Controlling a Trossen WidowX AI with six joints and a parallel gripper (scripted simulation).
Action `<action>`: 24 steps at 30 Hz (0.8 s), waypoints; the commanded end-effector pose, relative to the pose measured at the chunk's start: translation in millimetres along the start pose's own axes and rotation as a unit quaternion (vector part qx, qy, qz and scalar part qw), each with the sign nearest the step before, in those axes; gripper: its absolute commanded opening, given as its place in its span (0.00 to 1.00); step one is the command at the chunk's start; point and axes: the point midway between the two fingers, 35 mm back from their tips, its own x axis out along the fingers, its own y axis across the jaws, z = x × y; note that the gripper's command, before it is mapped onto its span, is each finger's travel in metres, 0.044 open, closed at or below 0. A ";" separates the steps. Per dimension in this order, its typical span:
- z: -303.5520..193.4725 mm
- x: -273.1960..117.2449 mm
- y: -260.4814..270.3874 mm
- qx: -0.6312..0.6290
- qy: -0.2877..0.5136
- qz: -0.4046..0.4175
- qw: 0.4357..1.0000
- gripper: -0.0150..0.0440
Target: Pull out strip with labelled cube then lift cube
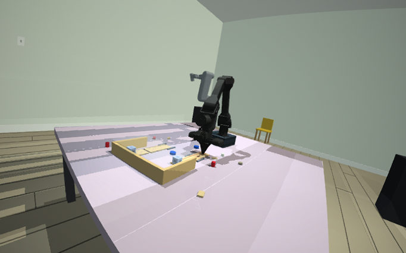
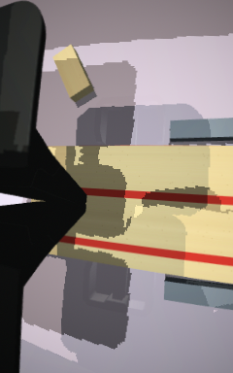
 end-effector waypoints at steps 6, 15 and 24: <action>-21.9 4.6 -0.7 0.001 0.014 0.000 1.000 0.25; -35.7 4.4 -1.1 0.001 0.014 0.000 1.000 0.25; -49.0 4.2 -1.3 0.001 0.015 0.000 1.000 0.25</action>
